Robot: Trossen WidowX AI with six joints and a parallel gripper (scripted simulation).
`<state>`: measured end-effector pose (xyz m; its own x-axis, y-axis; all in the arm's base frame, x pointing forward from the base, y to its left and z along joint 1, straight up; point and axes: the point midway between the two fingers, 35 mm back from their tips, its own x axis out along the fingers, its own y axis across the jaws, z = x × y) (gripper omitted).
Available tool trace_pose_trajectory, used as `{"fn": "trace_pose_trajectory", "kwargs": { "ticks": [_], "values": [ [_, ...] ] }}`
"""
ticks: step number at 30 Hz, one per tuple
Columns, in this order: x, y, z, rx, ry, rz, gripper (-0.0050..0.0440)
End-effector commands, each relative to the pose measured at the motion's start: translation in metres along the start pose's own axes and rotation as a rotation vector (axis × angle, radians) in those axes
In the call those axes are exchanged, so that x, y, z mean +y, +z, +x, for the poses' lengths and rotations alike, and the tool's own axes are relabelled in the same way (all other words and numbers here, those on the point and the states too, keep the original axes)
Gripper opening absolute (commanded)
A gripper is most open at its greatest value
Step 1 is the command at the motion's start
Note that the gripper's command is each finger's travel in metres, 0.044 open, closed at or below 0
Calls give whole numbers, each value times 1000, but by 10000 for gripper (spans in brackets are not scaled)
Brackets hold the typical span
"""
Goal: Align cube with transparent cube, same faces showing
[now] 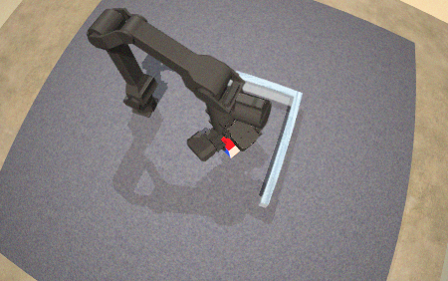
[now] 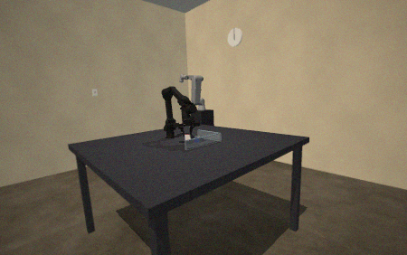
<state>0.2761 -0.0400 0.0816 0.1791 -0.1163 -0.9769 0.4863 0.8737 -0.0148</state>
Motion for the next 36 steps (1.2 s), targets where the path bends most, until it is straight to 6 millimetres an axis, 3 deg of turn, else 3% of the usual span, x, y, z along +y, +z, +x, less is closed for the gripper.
{"fn": "trace_pose_trajectory", "kwargs": {
  "ticks": [1,13,19,36],
  "values": [
    [0,0,-3,-76,4,5,0],
    [0,-3,-3,-306,14,21,0],
    [0,-3,-3,-326,16,24,0],
    [7,2,21,-575,6,1,0]
  ]
}}
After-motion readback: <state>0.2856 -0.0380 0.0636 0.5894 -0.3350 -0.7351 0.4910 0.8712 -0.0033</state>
